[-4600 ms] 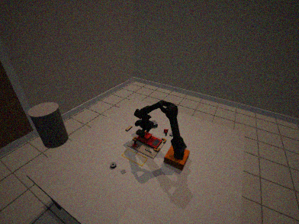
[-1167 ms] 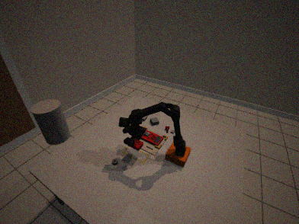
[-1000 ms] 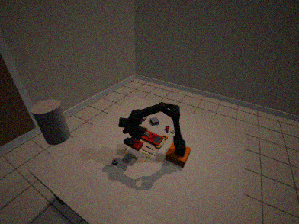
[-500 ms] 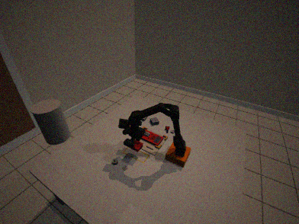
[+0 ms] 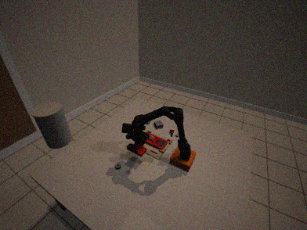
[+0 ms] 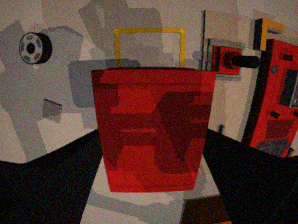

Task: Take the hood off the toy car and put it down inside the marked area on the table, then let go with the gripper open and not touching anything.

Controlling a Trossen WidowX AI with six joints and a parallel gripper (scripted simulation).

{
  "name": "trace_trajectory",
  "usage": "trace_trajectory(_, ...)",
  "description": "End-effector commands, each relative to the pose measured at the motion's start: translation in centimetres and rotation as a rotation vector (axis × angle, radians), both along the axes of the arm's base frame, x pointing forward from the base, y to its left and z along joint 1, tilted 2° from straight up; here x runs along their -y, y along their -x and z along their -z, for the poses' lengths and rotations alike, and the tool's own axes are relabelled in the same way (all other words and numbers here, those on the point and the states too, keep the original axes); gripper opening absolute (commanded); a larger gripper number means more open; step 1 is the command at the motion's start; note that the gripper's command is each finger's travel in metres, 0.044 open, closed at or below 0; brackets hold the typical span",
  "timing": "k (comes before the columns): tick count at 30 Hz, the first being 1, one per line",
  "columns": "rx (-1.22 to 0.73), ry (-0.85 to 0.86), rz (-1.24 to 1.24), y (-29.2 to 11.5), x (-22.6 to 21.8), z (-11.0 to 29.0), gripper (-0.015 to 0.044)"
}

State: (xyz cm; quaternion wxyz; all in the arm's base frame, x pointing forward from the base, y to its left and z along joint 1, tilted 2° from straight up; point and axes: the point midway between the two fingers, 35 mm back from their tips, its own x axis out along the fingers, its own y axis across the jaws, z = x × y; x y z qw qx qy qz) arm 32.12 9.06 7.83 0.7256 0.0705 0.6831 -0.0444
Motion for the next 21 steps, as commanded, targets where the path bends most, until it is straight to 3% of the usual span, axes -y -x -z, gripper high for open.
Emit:
trace_trajectory(1, -0.005, 0.005, 0.005, 0.1, 0.1, 0.5, 0.0)
trace_trajectory(21, -0.005, 0.005, 0.005, 0.0, 0.0, 1.8, 0.0)
